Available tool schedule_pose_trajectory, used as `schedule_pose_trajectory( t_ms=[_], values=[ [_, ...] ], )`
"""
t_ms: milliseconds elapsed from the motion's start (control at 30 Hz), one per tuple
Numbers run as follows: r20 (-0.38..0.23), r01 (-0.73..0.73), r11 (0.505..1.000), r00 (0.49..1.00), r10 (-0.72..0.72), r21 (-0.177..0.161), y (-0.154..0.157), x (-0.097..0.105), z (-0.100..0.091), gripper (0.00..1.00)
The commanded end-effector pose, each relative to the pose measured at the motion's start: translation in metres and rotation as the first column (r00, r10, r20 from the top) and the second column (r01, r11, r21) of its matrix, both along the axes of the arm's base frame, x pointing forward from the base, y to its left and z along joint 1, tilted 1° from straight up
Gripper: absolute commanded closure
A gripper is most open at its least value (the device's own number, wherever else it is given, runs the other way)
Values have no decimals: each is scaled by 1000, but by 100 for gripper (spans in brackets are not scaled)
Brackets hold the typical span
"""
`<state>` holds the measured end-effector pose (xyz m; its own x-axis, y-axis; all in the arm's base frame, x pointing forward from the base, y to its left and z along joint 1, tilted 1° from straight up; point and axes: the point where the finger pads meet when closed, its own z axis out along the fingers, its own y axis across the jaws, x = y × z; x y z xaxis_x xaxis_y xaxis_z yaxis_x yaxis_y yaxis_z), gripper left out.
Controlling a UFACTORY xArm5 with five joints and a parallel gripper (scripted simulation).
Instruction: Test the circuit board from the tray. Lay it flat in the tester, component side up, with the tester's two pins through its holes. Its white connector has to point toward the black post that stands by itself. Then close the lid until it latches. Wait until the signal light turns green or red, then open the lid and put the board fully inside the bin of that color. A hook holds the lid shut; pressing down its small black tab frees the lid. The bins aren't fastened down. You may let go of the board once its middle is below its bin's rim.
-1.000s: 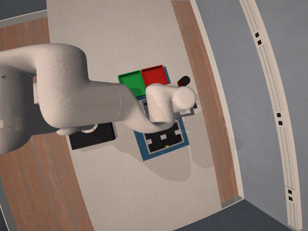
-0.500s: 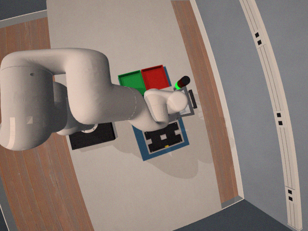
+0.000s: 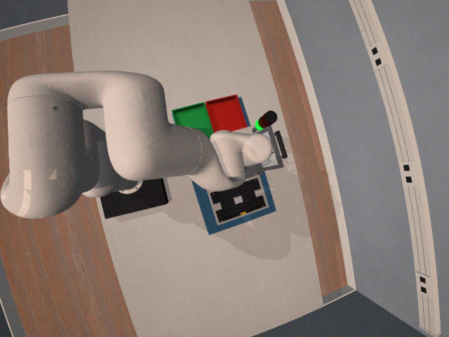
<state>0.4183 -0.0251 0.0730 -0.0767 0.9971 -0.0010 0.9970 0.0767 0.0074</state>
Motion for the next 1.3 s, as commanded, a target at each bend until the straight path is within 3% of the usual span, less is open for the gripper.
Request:
schedule_pose_trajectory(
  t_ms=[0,267,667,1133,1167,1267],
  values=[
    [3,0,1000,1000,0,0,0,1,1,0],
    [3,0,1000,1000,0,0,0,1,-7,0],
    [3,0,1000,1000,0,0,0,3,-44,0],
    [3,0,1000,1000,0,0,1,3,-50,0],
    [3,0,1000,1000,0,0,1,3,-50,5],
    [3,0,1000,1000,0,0,1,3,-50,5]
  ],
)
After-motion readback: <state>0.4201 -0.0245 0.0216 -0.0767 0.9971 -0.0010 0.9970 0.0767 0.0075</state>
